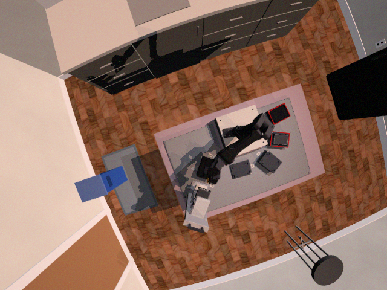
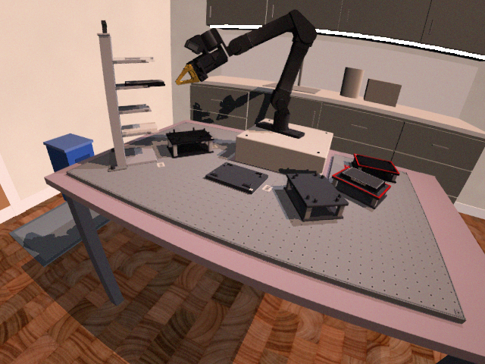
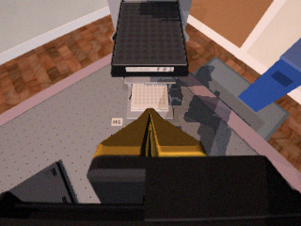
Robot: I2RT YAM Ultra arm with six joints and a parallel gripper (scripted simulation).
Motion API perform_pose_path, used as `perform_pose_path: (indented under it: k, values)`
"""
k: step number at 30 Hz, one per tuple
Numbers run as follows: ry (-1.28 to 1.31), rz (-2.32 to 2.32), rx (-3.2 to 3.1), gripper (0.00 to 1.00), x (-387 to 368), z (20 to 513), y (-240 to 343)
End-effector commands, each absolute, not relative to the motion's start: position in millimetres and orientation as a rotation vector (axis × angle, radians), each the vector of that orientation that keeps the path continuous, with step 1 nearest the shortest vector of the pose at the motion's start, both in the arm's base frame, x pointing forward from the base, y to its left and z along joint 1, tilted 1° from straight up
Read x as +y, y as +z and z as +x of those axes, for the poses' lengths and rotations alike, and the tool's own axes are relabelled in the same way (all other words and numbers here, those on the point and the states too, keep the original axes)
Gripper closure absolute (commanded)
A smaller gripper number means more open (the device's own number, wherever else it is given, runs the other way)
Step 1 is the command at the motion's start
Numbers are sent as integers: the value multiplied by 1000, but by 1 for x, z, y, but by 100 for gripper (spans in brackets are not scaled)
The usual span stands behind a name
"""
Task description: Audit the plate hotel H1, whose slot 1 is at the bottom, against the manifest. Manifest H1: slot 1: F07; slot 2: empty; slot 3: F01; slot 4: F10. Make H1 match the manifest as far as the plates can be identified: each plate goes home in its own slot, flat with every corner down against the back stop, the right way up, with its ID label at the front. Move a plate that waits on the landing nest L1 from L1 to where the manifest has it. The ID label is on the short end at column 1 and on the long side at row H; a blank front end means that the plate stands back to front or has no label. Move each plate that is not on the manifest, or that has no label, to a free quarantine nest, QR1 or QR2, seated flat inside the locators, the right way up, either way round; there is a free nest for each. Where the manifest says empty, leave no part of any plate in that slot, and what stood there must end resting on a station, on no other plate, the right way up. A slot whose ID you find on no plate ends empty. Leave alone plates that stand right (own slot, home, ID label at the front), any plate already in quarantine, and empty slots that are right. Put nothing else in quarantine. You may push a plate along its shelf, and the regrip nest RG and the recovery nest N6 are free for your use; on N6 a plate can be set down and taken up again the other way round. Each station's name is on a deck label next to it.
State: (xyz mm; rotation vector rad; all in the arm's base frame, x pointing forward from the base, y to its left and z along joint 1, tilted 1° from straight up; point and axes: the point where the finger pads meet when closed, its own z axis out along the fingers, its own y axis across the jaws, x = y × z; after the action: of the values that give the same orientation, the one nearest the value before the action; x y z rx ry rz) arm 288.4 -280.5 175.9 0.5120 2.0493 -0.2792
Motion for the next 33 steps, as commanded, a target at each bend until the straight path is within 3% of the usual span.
perform_pose_path:
  k: [1,33]
  values:
    - [-286,509,2036,100,-282,291,181]
    - [-286,509,2035,100,-291,307,182]
